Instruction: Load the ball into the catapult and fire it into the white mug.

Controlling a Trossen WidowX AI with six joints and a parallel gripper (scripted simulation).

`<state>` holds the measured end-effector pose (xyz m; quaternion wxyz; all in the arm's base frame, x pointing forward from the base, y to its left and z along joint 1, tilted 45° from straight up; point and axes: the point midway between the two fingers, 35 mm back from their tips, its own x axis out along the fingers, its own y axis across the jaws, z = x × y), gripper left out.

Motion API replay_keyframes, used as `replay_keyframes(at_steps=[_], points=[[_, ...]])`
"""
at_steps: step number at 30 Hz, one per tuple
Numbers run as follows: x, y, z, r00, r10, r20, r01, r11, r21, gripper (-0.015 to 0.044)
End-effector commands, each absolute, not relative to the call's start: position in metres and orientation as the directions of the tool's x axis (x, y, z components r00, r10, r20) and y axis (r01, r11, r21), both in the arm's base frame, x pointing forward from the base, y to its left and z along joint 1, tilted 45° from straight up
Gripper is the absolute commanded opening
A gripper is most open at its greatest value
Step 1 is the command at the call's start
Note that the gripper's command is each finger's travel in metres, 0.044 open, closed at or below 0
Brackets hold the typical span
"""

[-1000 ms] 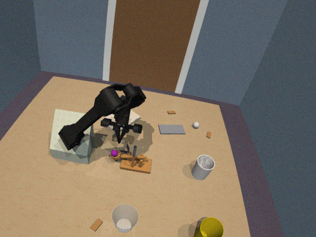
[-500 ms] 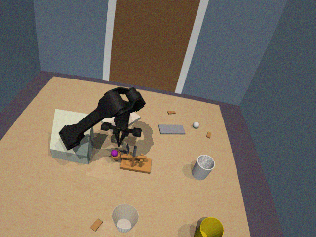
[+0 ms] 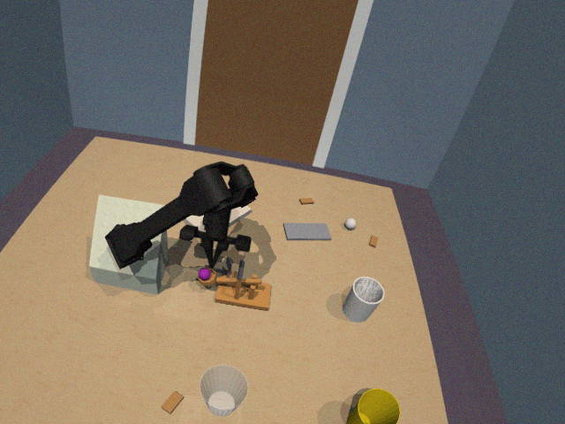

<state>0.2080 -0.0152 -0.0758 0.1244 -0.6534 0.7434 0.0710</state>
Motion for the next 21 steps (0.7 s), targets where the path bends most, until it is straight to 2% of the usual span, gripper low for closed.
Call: replay_keyframes(at_steps=[1, 10, 18, 21], points=[[0.205, -0.020, -0.080, -0.115, -0.956, -0.269, -0.990, 0.131, -0.044, 0.0000], [0.206, -0.032, -0.094, -0.114, -0.957, -0.268, -0.991, 0.130, -0.043, 0.0000], [0.220, 0.082, -0.055, -0.090, -0.957, -0.274, -0.995, 0.096, -0.008, 0.0000], [0.219, 0.093, -0.050, -0.088, -0.958, -0.272, -0.996, 0.093, -0.005, 0.0000]])
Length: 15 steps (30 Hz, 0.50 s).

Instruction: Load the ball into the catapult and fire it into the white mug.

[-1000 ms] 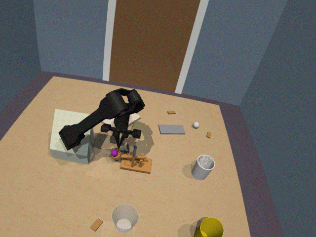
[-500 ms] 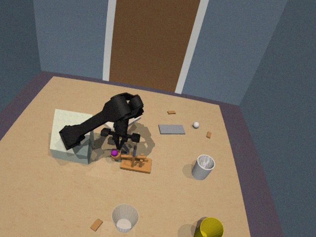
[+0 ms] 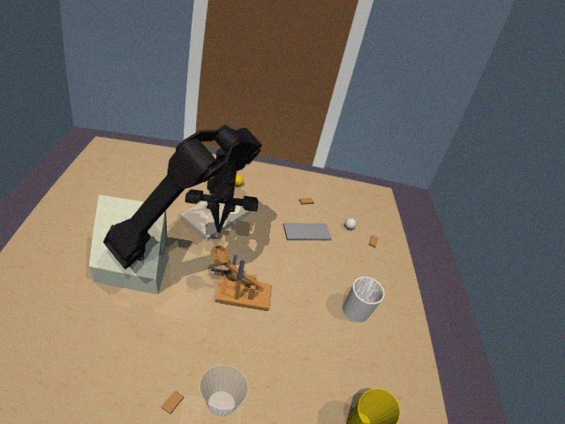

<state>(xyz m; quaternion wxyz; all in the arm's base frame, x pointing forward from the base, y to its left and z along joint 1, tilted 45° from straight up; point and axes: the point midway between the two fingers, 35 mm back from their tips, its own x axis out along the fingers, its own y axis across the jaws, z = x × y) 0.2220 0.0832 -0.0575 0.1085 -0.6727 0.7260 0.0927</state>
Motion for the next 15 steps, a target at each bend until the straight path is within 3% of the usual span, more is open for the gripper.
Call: replay_keyframes(at_steps=[1, 15], points=[[0.223, 0.084, -0.058, -0.072, -0.956, -0.286, -0.997, 0.079, -0.015, 0.0026], [0.291, 0.100, -0.057, -0.023, -0.833, -0.552, -0.930, 0.220, -0.293, 0.0394]])
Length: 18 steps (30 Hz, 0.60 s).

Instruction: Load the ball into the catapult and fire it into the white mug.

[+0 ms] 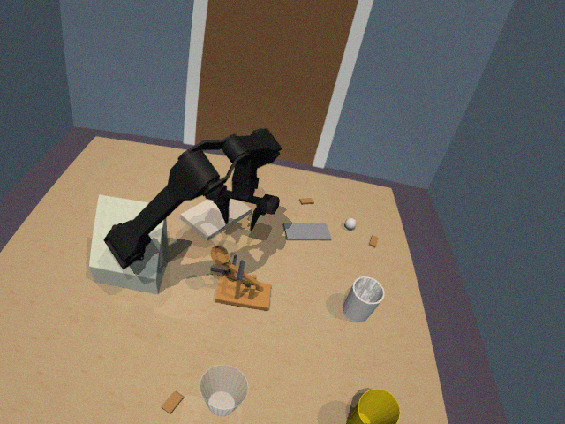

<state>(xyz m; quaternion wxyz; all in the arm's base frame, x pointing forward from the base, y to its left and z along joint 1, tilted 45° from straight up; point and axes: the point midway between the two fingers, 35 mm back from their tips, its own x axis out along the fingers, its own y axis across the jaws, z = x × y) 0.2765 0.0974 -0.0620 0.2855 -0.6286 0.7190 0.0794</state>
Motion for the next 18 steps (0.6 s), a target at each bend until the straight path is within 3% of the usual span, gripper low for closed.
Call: replay_keyframes(at_steps=[1, 2, 18], points=[[0.296, 0.101, -0.056, -0.016, -0.824, -0.567, -0.922, 0.232, -0.311, 0.0420], [0.302, 0.102, -0.054, -0.008, -0.814, -0.581, -0.912, 0.244, -0.329, 0.0440], [0.399, 0.106, -0.008, 0.194, -0.651, -0.734, -0.661, 0.467, -0.588, 0.0440]])
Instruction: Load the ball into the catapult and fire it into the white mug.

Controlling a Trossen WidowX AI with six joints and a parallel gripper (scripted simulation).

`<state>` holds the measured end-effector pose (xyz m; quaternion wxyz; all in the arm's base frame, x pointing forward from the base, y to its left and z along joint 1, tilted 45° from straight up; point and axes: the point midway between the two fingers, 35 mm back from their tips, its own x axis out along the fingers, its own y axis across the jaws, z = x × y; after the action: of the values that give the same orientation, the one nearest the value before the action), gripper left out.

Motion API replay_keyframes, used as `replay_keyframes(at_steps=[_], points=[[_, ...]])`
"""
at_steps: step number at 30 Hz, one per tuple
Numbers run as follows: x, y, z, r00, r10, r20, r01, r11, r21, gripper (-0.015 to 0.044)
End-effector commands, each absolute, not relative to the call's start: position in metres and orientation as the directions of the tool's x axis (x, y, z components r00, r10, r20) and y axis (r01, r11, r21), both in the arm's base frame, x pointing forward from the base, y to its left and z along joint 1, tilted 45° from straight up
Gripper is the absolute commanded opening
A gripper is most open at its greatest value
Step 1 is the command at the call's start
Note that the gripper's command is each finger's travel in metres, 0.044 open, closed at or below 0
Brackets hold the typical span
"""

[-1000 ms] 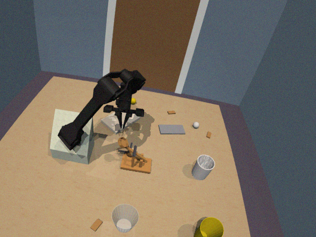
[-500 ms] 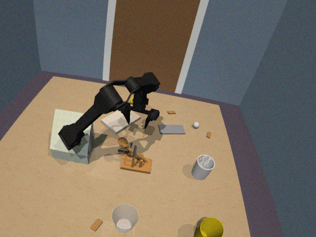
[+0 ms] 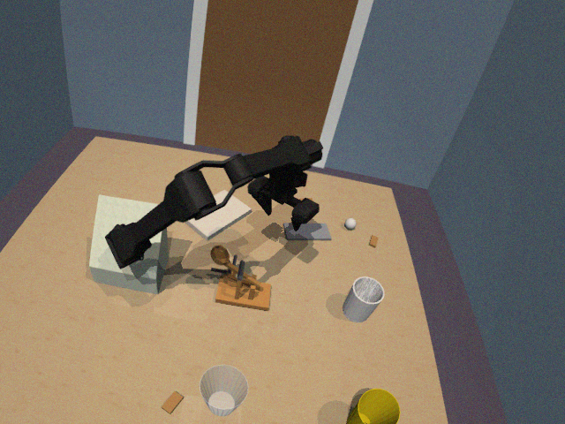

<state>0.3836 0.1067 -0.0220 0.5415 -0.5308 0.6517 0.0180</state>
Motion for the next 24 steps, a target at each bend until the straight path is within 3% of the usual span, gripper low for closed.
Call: replay_keyframes(at_steps=[1, 12, 24], points=[[0.405, 0.106, -0.004, 0.208, -0.643, -0.737, -0.640, 0.480, -0.600, 0.0440], [0.468, 0.092, 0.056, 0.385, -0.568, -0.728, -0.386, 0.617, -0.686, 0.0440], [0.518, 0.058, 0.151, 0.576, -0.534, -0.619, -0.073, 0.720, -0.690, 0.0440]])
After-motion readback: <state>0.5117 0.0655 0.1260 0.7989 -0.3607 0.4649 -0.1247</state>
